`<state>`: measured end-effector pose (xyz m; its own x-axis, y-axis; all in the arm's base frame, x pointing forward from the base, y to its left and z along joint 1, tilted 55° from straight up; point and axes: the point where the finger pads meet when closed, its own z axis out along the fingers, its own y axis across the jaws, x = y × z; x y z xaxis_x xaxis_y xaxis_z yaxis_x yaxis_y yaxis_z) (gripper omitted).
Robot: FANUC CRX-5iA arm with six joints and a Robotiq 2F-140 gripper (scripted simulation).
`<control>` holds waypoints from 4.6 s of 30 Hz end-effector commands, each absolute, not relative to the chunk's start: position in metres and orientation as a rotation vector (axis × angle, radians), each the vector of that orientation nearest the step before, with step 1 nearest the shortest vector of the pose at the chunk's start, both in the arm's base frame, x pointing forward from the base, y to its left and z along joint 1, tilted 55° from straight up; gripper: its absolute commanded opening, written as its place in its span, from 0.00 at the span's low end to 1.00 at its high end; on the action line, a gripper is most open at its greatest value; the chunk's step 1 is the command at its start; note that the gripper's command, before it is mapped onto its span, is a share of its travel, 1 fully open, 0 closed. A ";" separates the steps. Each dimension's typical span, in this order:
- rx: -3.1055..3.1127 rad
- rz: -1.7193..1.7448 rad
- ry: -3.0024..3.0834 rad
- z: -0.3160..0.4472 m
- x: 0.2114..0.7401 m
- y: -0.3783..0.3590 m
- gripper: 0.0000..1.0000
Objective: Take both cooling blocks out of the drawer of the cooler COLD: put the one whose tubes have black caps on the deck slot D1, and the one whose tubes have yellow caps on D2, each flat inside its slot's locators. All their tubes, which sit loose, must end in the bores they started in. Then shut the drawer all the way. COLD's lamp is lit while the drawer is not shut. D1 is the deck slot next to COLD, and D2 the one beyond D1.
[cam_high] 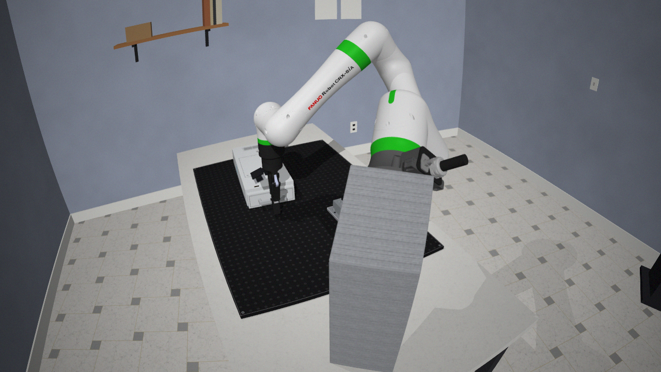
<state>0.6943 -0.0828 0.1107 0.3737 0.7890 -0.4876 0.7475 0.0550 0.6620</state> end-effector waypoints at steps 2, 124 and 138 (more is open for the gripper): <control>1.687 0.057 1.374 0.109 0.692 -0.082 0.10; 1.687 0.057 1.374 0.169 0.624 -0.013 0.35; 1.687 0.057 1.374 0.150 0.581 -0.004 0.35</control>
<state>0.5878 -0.0066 0.1525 0.3737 0.7889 -0.4878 0.7476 0.0551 0.6619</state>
